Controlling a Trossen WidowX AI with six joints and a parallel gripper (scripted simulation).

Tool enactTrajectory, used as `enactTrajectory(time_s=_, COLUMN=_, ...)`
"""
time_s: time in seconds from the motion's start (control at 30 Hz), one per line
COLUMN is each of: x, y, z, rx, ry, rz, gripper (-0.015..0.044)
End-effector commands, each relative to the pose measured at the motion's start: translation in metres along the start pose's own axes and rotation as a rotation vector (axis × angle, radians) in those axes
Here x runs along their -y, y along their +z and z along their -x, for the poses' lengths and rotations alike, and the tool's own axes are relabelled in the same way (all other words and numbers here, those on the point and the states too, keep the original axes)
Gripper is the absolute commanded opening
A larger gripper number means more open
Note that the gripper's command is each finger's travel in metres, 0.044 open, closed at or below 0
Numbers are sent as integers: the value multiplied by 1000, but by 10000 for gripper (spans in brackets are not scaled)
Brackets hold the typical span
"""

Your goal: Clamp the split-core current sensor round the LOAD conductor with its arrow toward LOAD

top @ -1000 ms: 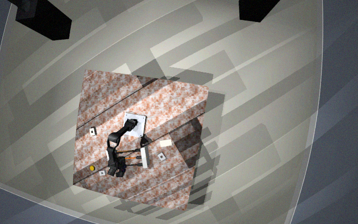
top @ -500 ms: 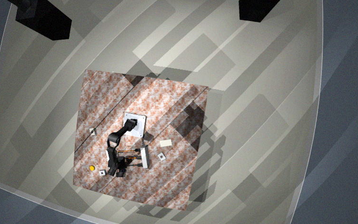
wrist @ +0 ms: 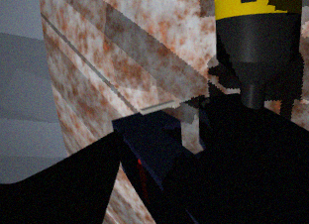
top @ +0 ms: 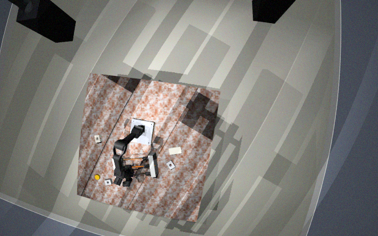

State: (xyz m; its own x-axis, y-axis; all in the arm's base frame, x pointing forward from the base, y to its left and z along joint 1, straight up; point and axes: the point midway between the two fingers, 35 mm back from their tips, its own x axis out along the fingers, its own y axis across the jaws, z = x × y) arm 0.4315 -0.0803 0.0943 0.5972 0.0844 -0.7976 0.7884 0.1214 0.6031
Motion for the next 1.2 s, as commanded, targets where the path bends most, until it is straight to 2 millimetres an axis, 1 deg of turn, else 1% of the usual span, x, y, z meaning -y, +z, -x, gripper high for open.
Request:
enactTrajectory(time_s=0.0, x=-5, y=0, z=1, rx=0, ry=18, rz=6, gripper=0)
enactTrajectory(time_s=0.03, x=0, y=0, z=0, rx=0, ry=-3, rz=0, gripper=0)
enactTrajectory(time_s=0.17, x=-2, y=1, z=0, rx=0, ry=-43, rz=-2, gripper=0)
enactTrajectory(time_s=0.37, x=-5, y=1, z=2, rx=1, ry=-150, rz=-3, gripper=0)
enactTrajectory(time_s=0.7, x=-9, y=0, z=12, rx=3, ry=-332, rz=7, gripper=0)
enactTrajectory(time_s=0.87, x=-9, y=0, z=13, rx=3, ry=-344, rz=9, gripper=0)
enactTrajectory(time_s=0.9, x=7, y=-1, z=6, rx=-5, ry=-374, rz=-5, gripper=0)
enactTrajectory(time_s=1.17, x=7, y=-1, z=6, rx=-5, ry=-374, rz=-5, gripper=0)
